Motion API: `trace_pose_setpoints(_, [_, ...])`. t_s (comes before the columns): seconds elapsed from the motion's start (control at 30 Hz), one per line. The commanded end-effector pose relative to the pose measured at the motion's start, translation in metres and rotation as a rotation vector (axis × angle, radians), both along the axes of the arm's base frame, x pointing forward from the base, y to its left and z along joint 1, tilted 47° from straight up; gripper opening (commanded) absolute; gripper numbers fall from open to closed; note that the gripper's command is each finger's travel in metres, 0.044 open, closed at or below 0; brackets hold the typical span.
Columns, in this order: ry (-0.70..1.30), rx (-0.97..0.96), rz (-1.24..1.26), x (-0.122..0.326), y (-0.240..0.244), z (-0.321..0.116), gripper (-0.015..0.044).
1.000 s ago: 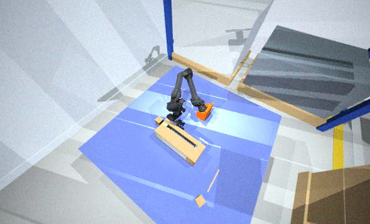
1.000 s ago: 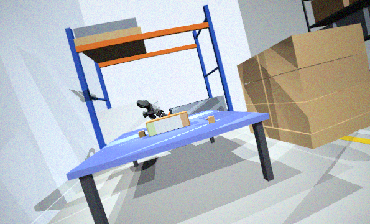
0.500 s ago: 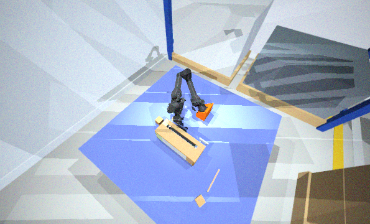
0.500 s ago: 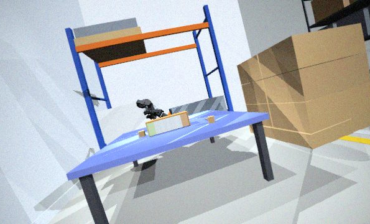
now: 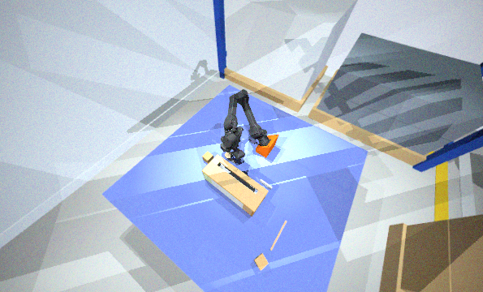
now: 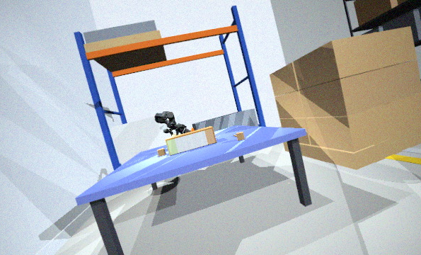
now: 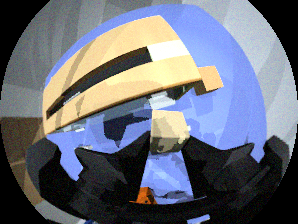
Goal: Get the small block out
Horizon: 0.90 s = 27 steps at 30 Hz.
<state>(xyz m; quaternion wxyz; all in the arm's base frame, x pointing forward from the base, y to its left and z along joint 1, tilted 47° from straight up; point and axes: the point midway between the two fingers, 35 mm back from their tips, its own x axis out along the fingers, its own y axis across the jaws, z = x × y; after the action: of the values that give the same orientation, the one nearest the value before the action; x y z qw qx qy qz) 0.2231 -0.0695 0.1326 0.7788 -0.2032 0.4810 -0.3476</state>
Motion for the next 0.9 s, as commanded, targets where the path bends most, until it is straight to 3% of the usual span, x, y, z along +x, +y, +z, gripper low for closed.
trace_pose_setpoints(0.0, [0.135,-0.071,0.116,0.001,0.004,0.004,0.0000])
trace_pose_setpoints(0.87, [0.971,-0.466,0.756,-0.001,0.022,0.014,0.0000])
